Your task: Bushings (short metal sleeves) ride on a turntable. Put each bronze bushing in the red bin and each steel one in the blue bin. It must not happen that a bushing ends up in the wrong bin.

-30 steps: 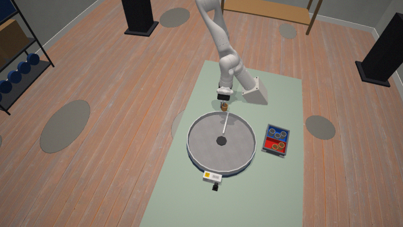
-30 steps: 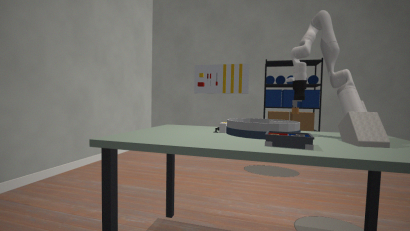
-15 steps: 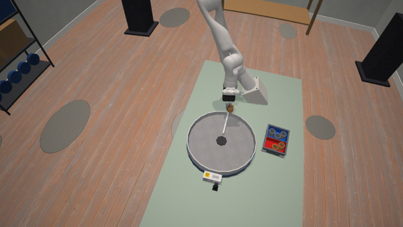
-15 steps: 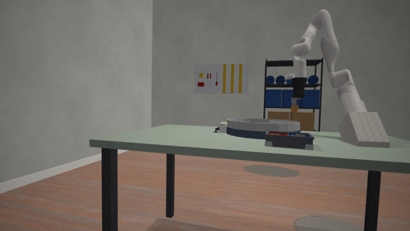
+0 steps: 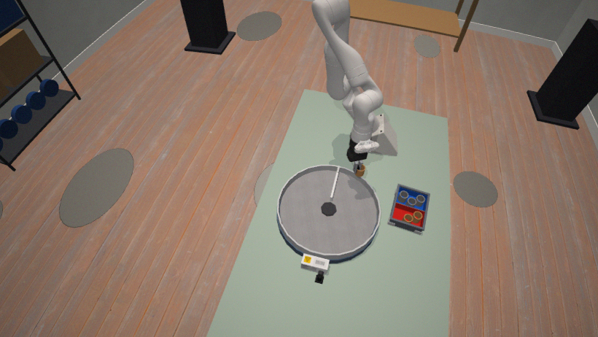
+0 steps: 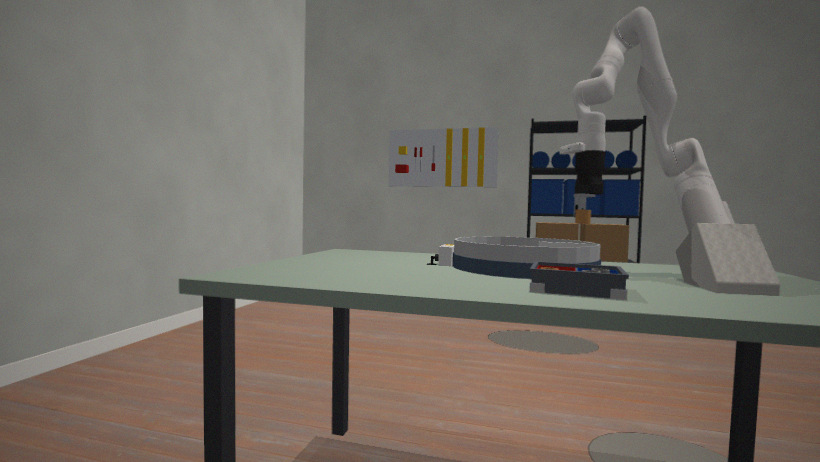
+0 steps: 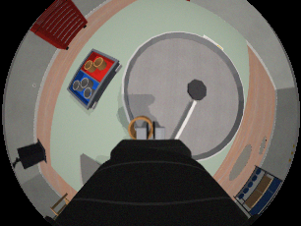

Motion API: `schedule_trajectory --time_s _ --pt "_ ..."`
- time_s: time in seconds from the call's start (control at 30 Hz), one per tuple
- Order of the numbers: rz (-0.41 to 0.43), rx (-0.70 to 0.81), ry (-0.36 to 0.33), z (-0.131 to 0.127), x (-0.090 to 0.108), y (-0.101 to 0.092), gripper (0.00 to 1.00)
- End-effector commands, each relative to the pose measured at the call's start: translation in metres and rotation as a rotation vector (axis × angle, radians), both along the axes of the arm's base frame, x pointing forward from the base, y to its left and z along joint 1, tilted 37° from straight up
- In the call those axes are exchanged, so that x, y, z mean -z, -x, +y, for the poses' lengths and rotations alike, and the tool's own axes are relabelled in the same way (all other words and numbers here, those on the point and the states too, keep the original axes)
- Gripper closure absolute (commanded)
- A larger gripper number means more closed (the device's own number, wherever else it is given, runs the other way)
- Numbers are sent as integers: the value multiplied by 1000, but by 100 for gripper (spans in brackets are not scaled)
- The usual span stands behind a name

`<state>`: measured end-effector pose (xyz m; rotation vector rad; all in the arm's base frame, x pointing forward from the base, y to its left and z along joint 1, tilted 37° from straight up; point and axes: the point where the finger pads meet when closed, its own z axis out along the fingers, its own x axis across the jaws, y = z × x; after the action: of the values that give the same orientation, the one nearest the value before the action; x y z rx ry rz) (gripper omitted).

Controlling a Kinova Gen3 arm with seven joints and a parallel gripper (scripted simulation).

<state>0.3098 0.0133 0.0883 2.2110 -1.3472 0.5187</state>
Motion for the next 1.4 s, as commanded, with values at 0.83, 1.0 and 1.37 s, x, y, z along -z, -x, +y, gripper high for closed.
schedule_trajectory --time_s 0.83,1.0,1.37 --pt "312 -404 49 126 98 -66 100" --pt "395 -515 57 161 124 -83 100" --pt "416 -543 59 170 130 -87 100"
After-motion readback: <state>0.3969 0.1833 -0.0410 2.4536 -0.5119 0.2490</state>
